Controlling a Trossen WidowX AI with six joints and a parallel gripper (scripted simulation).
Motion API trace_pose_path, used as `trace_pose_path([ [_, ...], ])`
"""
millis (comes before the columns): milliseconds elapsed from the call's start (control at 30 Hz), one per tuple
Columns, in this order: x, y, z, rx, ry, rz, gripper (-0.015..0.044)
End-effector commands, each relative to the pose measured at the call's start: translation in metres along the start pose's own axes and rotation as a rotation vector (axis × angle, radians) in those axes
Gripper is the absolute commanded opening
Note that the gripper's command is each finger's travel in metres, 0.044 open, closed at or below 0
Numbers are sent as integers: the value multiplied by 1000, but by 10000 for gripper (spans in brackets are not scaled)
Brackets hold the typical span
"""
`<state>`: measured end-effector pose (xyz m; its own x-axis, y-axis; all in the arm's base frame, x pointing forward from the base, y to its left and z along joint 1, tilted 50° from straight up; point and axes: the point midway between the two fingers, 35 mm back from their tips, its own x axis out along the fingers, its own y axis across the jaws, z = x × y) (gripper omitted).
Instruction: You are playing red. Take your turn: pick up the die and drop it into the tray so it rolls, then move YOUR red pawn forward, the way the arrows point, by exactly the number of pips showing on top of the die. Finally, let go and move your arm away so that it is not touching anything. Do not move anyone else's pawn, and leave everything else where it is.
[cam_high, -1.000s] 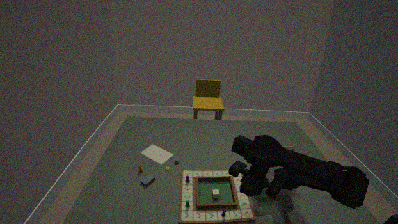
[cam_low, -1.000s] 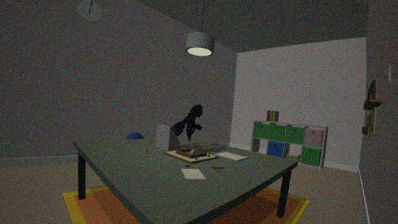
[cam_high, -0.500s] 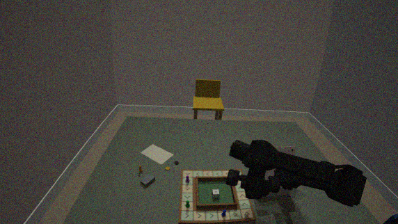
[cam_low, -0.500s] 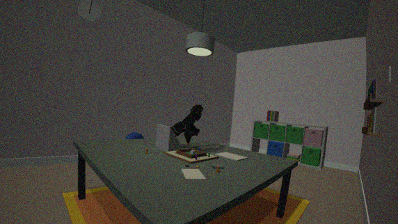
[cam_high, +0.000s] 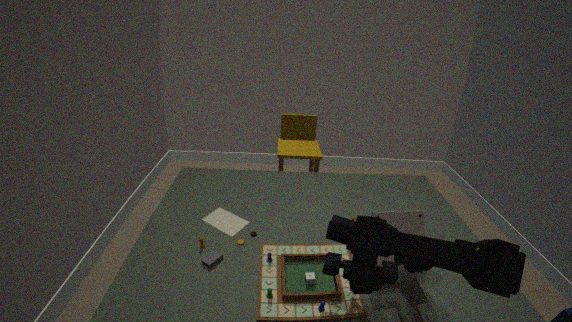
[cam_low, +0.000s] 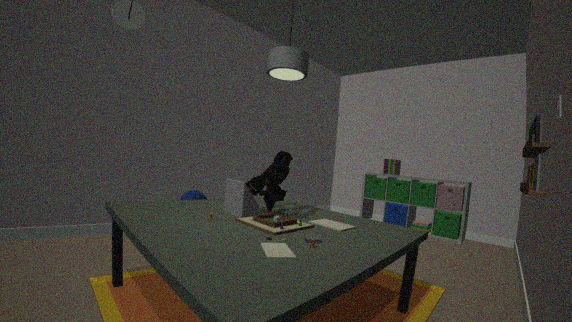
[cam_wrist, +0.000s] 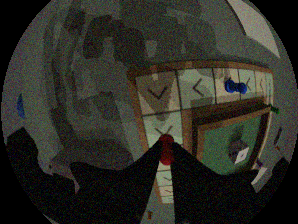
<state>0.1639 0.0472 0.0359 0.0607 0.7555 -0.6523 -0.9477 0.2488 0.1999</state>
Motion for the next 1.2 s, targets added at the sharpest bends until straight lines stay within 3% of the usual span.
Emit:
trace_pose_path([
  [0,6,2,0,4,-5,3,0],
  [467,23,2,1,4,-5,3,0],
  [800,17,0,0,-1,-1,-2,263],
  [1000,-30,-1,0,4,-2,2,420],
  [1167,-37,-2,-1,26,-1,2,440],
])
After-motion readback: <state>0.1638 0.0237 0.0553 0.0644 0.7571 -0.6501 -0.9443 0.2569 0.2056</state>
